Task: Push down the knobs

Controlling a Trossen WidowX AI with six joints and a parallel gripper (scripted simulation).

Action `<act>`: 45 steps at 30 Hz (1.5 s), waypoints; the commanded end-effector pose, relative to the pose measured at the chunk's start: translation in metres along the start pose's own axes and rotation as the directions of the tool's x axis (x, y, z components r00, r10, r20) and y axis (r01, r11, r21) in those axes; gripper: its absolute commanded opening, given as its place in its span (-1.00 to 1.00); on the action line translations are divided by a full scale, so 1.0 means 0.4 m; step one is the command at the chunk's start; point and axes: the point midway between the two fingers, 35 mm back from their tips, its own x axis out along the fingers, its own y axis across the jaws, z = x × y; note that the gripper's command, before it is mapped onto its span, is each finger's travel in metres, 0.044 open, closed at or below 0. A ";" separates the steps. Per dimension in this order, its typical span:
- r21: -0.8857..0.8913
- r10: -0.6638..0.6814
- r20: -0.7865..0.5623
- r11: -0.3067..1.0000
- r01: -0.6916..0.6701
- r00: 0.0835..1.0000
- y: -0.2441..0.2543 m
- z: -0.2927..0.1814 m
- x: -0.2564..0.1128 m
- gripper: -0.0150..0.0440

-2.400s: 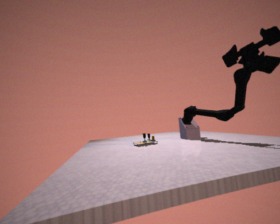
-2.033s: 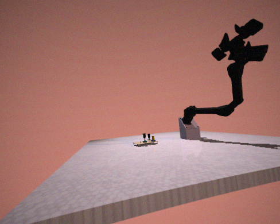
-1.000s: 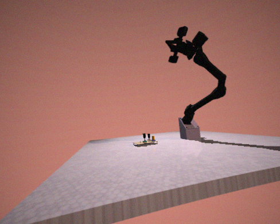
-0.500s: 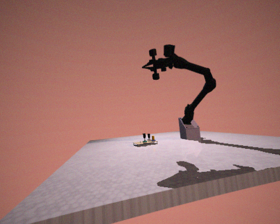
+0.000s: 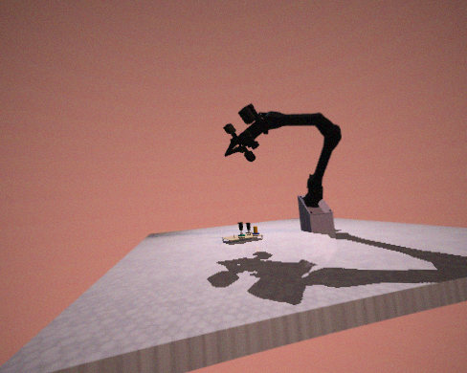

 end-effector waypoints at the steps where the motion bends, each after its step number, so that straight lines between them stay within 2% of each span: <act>1: -0.012 0.094 0.012 0.996 -0.094 0.996 0.061 -0.019 0.049 -0.49; 12: -0.086 0.427 0.108 0.903 -0.420 0.898 0.306 -0.055 0.187 -0.49; 25: -0.217 0.723 0.272 0.689 -0.691 0.635 0.598 -0.042 0.246 -0.49; 28: -0.233 0.746 0.292 0.663 -0.712 0.599 0.628 -0.037 0.246 -0.49; 45: -0.234 0.746 0.293 0.663 -0.711 0.599 0.678 -0.017 0.287 -0.49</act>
